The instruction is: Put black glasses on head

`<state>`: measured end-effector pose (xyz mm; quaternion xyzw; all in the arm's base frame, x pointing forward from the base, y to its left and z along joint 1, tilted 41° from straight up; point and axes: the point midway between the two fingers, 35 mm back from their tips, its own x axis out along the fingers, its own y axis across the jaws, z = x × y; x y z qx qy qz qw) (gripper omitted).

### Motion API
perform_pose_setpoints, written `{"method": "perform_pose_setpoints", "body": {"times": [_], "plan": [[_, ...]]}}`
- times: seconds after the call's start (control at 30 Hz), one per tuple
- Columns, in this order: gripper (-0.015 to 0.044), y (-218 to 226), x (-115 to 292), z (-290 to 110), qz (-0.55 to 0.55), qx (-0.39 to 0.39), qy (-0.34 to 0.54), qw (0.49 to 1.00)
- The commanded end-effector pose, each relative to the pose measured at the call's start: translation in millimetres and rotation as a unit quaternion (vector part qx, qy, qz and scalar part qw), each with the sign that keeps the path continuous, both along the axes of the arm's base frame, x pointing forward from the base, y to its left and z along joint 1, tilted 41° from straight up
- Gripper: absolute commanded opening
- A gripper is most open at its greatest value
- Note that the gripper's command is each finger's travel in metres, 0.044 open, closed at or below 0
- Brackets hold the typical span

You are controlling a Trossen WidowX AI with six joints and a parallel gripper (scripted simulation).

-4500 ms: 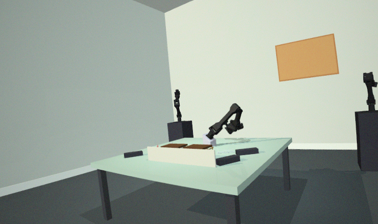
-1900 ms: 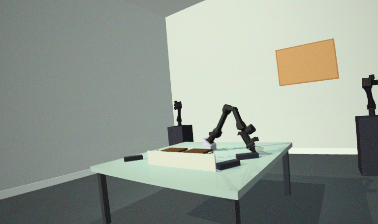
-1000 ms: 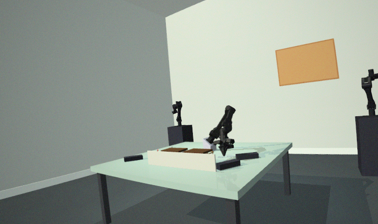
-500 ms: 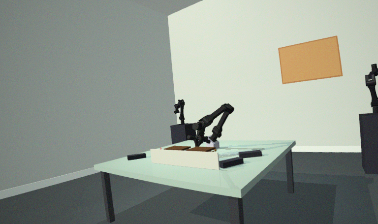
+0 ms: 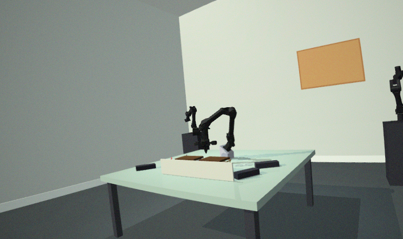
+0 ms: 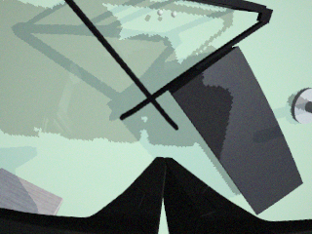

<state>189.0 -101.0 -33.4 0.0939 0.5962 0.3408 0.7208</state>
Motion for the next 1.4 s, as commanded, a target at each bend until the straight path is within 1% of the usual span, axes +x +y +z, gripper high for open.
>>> {"method": "perform_pose_setpoints", "body": {"times": [0.0, 1.37], "plan": [[0.0, 1.2, -9.2, -0.9, -0.008, 0.023, 0.003, 1.0], [0.0, 40.3, -5.4, -46.7, -0.008, 0.024, 0.002, 1.0]]}}
